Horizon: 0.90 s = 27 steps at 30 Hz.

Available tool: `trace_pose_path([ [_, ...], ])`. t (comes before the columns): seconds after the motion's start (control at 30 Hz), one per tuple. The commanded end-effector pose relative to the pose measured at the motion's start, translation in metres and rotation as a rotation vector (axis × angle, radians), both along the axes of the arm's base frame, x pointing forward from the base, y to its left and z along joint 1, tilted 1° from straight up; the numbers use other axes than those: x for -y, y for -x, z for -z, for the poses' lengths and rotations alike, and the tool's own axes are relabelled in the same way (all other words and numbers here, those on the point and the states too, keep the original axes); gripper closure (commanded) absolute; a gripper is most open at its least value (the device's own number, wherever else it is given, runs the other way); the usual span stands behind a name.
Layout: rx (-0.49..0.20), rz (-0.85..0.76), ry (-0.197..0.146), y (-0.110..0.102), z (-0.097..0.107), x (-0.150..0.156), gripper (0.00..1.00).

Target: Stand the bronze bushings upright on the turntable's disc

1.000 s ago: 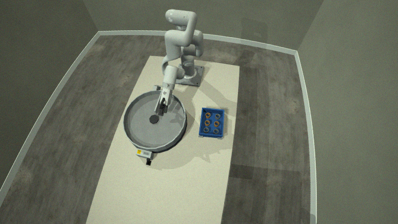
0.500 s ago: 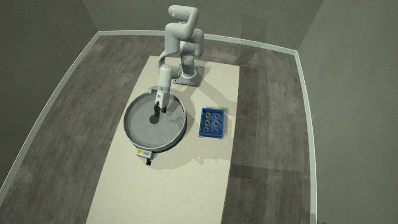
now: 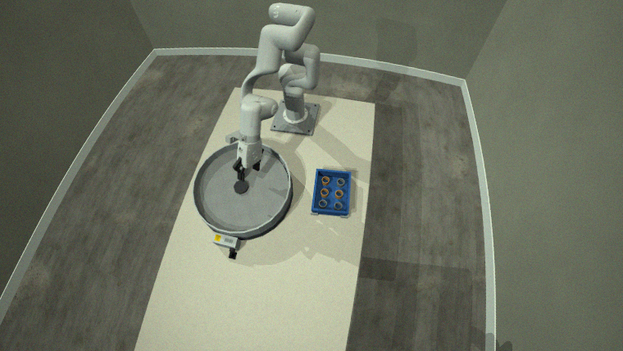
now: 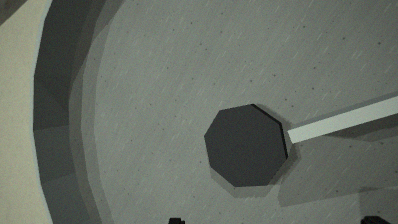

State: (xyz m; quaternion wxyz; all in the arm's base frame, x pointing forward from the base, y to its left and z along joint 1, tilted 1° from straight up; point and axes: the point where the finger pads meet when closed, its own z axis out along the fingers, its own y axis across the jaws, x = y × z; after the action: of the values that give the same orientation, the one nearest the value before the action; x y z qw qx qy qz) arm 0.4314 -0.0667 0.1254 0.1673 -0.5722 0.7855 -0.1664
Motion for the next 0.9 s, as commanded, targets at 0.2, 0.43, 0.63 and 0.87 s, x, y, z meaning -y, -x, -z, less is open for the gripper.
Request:
trace_pose_path([
  [0.2,-0.130,0.109,-0.061,0.016,-0.015,0.005,0.00],
  [0.43,-0.254,0.229,-0.113,0.043,-0.036,0.009,0.00],
  [0.63,-0.329,0.304,-0.140,0.063,-0.051,0.009,0.00],
  [0.87,-0.401,0.375,-0.161,0.085,-0.067,0.009,0.00],
])
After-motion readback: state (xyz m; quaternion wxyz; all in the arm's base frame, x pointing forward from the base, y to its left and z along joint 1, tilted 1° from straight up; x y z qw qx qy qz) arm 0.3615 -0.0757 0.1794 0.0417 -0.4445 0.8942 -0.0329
